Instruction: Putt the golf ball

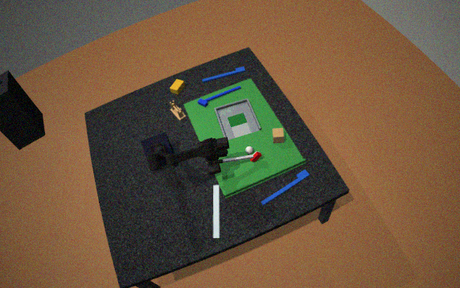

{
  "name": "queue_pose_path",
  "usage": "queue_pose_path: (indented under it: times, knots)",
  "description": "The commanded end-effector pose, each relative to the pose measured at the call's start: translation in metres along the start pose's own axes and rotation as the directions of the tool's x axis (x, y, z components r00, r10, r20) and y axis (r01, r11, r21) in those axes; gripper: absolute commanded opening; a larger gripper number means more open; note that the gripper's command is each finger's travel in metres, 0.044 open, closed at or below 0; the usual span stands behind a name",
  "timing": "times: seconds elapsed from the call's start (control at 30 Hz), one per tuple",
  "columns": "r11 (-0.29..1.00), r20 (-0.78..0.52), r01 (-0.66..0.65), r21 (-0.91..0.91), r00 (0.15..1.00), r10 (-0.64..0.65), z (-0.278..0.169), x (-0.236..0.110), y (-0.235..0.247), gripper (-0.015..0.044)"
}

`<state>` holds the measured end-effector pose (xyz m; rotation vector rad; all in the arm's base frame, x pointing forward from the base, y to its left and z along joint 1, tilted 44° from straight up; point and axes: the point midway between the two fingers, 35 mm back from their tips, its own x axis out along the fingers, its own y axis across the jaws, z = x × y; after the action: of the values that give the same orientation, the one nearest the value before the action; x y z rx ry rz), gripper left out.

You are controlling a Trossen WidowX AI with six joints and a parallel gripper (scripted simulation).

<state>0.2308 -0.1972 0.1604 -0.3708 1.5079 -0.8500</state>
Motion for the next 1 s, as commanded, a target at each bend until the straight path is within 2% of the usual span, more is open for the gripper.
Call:
queue_pose_path:
  times: [0.0, 0.2, 0.4, 0.77, 0.97]
  knots:
    - [1.000, -0.008, -0.010, -0.024, 1.000, 0.009, 0.000, 0.002, 0.044, 0.0000]
    - [1.000, -0.004, 0.003, -0.023, 1.000, -0.003, -0.010, 0.000, 0.102, 0.0000]
    - [1.000, -0.003, 0.002, -0.023, 1.000, -0.002, -0.010, -0.008, 0.104, 0.0000]
    - [1.000, -0.005, 0.001, -0.024, 1.000, -0.001, -0.010, -0.059, 0.104, 0.0000]
    - [1.000, -0.009, 0.004, -0.030, 1.000, -0.004, -0.012, -0.051, 0.103, 0.0000]
